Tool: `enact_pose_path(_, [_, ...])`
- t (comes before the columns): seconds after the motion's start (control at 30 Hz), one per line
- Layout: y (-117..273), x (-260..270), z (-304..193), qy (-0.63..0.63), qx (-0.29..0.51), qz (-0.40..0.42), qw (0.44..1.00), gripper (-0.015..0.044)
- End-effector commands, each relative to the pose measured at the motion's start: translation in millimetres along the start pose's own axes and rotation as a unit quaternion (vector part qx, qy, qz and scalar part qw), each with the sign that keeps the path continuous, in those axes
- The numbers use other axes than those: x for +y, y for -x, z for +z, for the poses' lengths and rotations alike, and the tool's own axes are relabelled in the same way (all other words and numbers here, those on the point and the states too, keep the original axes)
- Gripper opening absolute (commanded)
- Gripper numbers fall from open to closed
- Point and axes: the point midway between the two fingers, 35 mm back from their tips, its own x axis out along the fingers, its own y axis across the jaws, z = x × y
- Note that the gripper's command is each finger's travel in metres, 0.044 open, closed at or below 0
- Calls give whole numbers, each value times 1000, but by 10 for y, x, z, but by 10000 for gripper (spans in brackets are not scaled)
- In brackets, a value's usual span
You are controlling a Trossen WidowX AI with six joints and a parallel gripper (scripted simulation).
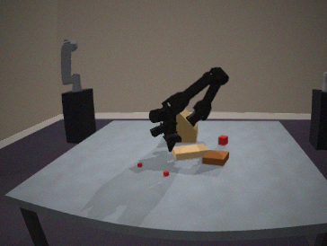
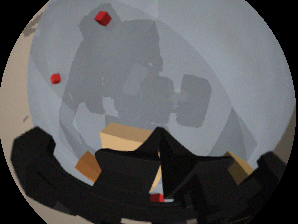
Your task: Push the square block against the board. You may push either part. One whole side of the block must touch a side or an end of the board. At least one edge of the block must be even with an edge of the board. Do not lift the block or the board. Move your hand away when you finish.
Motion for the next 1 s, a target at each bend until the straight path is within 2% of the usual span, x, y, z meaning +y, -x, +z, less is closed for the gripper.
enact_pose_path(0.0, [-70, -42, -156, -7, 18, -7, 1000, 0])
enact_pose_path(0.53, [-63, -20, -393, -7, 19, -7, 1000, 0])
enact_pose_path(0.97, [-66, 11, -227, -7, 18, -7, 1000, 0])
